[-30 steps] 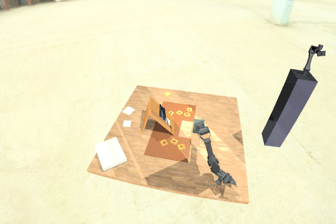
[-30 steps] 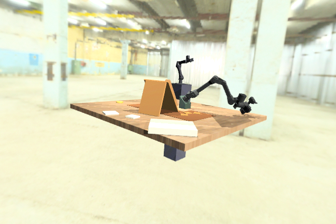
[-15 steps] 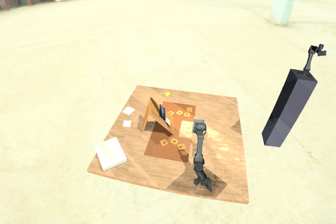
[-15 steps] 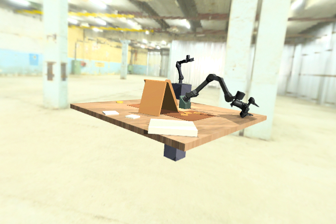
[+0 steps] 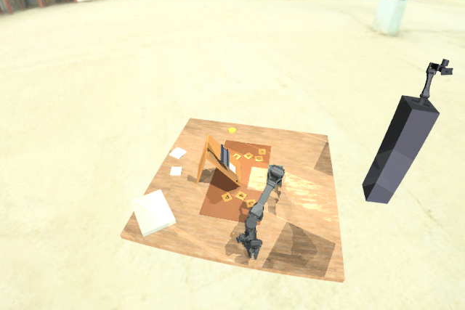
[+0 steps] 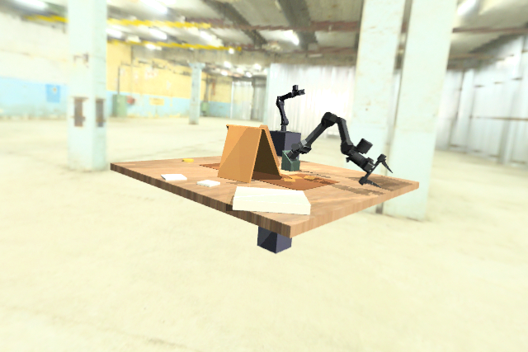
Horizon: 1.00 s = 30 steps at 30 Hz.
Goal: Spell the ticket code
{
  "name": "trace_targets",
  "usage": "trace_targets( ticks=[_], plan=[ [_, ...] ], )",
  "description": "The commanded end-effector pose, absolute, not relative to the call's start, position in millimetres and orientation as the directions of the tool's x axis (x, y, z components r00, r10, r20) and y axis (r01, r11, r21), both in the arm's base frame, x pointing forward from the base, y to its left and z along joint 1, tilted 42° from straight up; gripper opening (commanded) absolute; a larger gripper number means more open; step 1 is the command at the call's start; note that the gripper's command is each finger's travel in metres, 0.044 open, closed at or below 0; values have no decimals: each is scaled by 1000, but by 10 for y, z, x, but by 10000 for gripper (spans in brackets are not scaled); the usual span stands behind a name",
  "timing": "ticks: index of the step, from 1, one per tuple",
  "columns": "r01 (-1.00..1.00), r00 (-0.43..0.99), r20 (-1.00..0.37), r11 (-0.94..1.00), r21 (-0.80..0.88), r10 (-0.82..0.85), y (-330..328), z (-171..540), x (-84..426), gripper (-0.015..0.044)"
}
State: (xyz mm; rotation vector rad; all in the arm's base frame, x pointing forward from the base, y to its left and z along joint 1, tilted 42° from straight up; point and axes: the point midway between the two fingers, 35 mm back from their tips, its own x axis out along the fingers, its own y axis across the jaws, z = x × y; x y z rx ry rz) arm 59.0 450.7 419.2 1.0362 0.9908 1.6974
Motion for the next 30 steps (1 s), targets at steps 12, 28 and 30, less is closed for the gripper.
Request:
trace_targets(
  ticks=[12,28,30],
  plan=[
    [-554,168,100,10,832,981,3819,3874,2236,440],
    [-593,587,-22,448,669,809,2434,3497,3532,440],
    [-578,632,-37,502,644,774,2225,3448,3644,440]
  ],
)
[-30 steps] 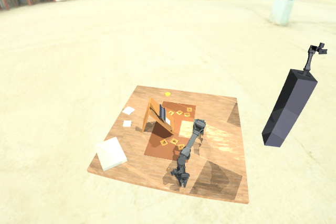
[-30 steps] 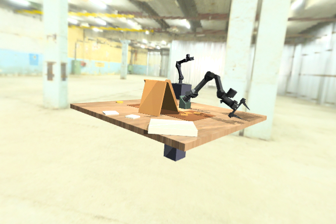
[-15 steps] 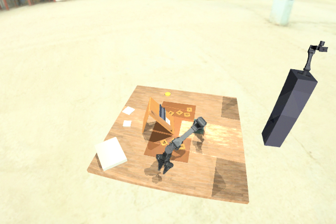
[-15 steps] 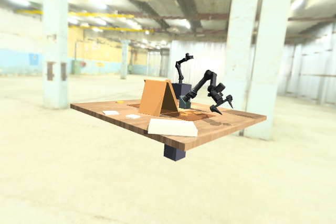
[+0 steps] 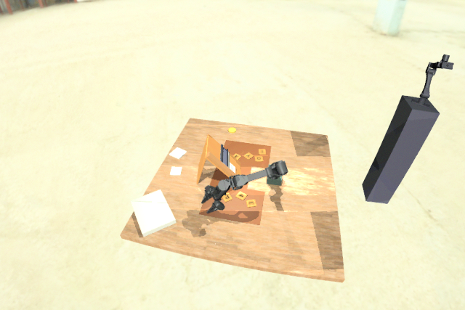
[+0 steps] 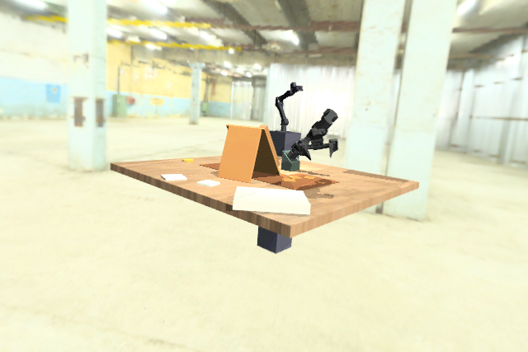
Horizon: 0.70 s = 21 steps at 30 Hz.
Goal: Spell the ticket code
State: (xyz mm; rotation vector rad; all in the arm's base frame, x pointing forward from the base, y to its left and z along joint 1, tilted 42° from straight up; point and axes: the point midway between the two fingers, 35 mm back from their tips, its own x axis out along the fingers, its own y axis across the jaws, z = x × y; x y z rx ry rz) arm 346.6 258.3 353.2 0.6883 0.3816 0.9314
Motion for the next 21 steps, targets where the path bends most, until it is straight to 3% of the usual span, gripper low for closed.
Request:
trace_targets(
  ticks=[1,11,21],
  plan=[
    [-568,653,-45,528,631,756,2119,3424,3695,440],
    [-421,834,-121,762,492,539,1003,3177,4028,440],
    [-250,924,-203,913,323,325,-16,2901,4005,440]
  ],
)
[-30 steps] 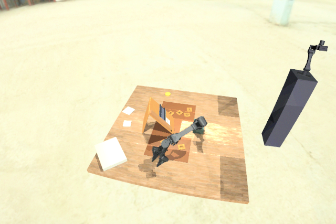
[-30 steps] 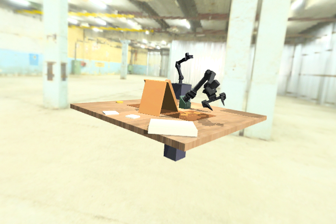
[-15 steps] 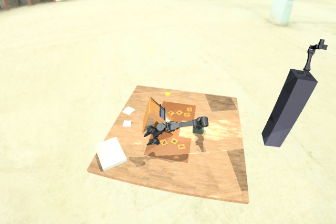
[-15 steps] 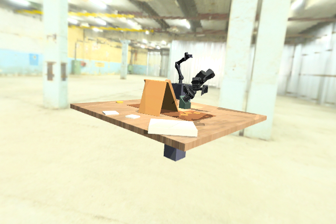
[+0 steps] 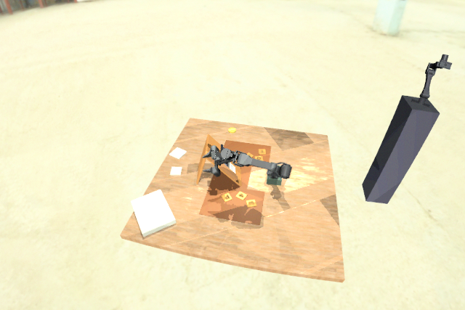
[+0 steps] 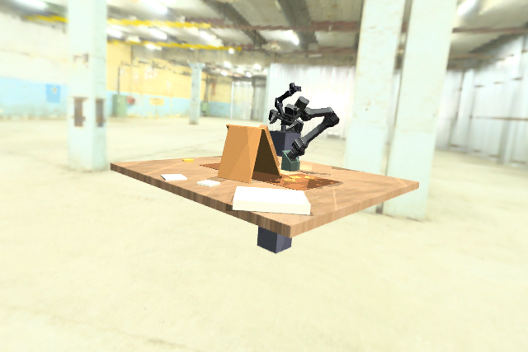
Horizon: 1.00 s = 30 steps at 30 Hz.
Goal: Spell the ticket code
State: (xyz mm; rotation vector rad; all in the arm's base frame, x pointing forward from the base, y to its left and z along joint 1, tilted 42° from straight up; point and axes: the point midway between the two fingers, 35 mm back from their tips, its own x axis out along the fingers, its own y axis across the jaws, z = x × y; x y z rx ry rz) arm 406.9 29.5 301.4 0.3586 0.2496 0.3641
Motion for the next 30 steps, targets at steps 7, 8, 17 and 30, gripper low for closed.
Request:
trace_targets(
  ticks=[7,8,17,30],
  plan=[
    [-123,942,-286,972,201,178,-698,2585,3810,440],
    [-102,941,-300,977,187,155,-788,2533,3766,440],
    [-124,846,-490,970,207,213,-1062,1639,3372,440],
    [-206,759,-407,781,590,508,-727,472,2086,440]
  ],
)
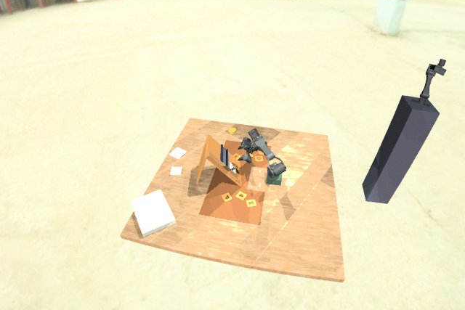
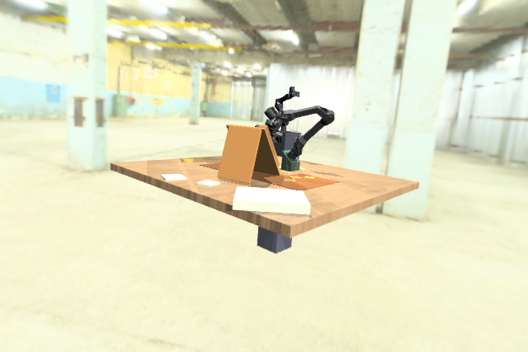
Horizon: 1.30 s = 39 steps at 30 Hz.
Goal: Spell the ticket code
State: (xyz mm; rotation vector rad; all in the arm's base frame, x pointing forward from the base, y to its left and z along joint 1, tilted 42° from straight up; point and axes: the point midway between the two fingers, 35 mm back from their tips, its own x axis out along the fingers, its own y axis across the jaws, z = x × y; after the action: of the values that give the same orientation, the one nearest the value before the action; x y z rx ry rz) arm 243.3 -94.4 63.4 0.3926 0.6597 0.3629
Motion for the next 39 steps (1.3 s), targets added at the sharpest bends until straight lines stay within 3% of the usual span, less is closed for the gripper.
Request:
trace_targets(
  ticks=[1,18,24,29,34,39],
  plan=[
    [-206,762,-400,776,596,509,-716,469,2070,440],
    [-236,761,-399,791,564,511,-739,492,2075,440],
    [-475,754,-389,848,233,529,-934,722,2108,440],
    [-613,751,-373,785,-89,544,-1092,955,2120,440],
    [-660,751,-353,641,-391,558,-1240,1217,2118,440],
    [-648,753,-337,544,-533,566,-1329,1398,2110,440]
  ],
)
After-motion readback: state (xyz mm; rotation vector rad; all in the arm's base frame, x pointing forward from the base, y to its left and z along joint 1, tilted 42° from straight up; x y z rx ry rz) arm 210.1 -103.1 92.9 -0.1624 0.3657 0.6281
